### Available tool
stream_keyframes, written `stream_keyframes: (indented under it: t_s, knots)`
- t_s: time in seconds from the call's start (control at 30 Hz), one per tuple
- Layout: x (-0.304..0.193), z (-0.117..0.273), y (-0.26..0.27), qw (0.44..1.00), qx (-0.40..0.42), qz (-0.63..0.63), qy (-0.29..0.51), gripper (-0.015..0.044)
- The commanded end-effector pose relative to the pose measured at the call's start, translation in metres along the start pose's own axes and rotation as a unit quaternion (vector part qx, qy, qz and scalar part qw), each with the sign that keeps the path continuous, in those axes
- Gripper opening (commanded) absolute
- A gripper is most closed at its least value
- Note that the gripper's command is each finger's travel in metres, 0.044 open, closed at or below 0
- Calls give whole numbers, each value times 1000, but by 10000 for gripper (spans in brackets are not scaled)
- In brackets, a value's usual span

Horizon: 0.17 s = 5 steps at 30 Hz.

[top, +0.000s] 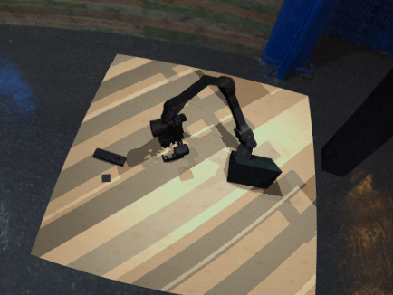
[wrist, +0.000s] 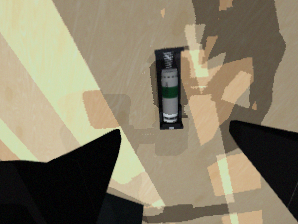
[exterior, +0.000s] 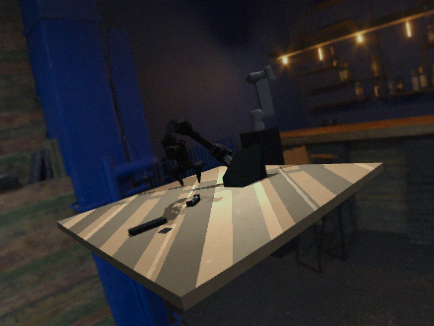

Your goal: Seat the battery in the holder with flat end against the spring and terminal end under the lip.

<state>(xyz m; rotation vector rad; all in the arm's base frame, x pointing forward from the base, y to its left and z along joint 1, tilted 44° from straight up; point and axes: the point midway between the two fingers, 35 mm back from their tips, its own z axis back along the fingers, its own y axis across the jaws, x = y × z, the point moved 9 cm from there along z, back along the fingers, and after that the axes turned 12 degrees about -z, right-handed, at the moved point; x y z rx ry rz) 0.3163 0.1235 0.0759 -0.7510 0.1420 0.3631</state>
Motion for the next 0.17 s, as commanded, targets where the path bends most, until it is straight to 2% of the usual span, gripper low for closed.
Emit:
stream_keyframes:
  t_s: [0.0, 0.13]
  knots:
    - [0, 1, 0, 1000, 2, -3, 0, 440]
    - [0, 1, 0, 1000, 2, -3, 0, 440]
